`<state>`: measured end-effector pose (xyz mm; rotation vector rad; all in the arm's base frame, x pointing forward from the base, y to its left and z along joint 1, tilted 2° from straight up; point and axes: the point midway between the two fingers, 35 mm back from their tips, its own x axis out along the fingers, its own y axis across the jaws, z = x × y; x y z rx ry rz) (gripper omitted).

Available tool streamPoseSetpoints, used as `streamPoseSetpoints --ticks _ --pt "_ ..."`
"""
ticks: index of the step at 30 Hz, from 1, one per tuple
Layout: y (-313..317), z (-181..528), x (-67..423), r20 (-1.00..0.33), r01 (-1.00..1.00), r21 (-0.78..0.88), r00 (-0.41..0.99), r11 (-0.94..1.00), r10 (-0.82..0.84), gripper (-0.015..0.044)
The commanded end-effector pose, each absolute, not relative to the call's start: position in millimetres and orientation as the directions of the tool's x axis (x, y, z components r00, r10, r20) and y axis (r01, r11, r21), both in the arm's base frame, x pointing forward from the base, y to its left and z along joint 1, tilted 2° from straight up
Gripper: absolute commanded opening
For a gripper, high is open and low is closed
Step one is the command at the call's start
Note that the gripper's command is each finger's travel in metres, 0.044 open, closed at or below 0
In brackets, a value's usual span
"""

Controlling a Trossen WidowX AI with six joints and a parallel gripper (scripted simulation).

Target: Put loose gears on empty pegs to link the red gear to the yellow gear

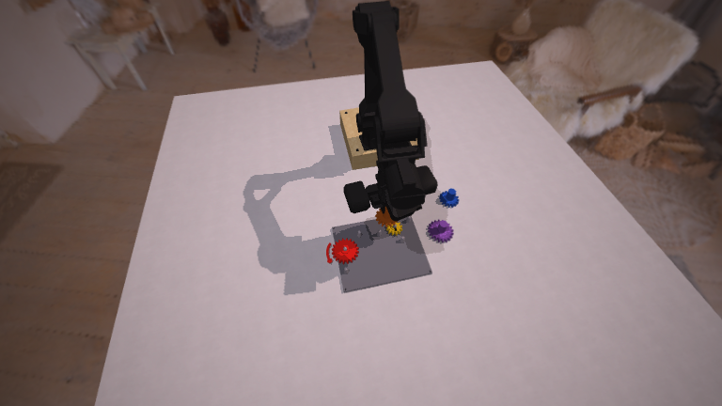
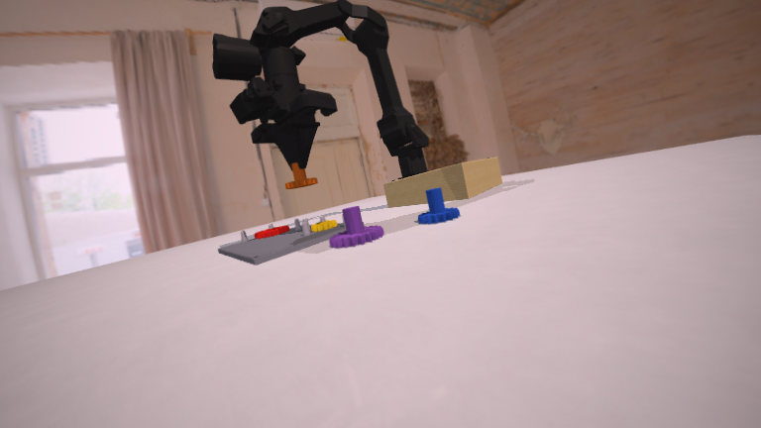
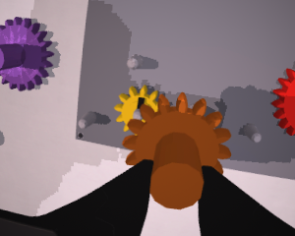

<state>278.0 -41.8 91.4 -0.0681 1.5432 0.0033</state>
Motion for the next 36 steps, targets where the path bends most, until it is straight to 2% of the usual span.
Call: streamPoseSetpoints --ticks 1,27,36 --pt "-49.8 87.4 277.3 -0.999 -0.050 -0.046 0.024 0.998 -0.045 0.0000" --pt "-104.8 68.7 269.4 -0.998 -0.050 -0.054 0.022 0.997 -0.053 0.0000" --pt "-106.2 70.6 268.1 -0.998 -0.050 -0.054 0.022 0.997 -0.053 0.0000"
